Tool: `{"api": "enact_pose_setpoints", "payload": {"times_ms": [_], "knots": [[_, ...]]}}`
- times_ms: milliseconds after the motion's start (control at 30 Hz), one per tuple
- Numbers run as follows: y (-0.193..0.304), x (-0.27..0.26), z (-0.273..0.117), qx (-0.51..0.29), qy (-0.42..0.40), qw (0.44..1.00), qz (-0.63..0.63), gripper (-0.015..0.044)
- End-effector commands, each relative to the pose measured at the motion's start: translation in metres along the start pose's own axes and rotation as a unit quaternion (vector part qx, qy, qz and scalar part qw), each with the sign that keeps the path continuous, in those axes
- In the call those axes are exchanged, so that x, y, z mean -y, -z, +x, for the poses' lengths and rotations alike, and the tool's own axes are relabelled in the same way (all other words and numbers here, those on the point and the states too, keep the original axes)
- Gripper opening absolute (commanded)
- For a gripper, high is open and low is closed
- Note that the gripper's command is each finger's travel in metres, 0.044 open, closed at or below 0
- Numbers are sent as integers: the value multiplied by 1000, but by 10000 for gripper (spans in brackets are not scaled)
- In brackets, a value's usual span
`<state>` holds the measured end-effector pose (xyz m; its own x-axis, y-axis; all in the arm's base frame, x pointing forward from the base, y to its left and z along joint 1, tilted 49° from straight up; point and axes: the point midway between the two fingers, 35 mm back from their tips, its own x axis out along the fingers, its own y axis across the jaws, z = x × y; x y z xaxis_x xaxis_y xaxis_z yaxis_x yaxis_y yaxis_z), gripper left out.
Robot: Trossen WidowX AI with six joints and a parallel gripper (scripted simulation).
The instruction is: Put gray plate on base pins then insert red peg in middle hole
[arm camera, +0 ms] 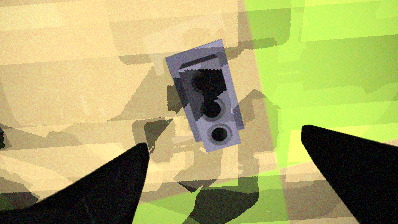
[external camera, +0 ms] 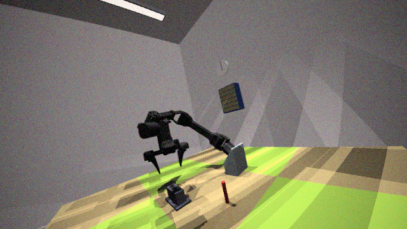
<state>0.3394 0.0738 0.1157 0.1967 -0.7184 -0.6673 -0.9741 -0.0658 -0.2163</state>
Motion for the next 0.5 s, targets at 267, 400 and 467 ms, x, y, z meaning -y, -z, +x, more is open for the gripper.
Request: {"api": "enact_pose_setpoints", "payload": {"times_ms": [267,400,467], "knots": [[-75,-47,-5,8,-10,899,438,440],[-96,-65,-5,7,-12,816,578,440],[-105,-75,-6,6,-13,776,631,440]]}}
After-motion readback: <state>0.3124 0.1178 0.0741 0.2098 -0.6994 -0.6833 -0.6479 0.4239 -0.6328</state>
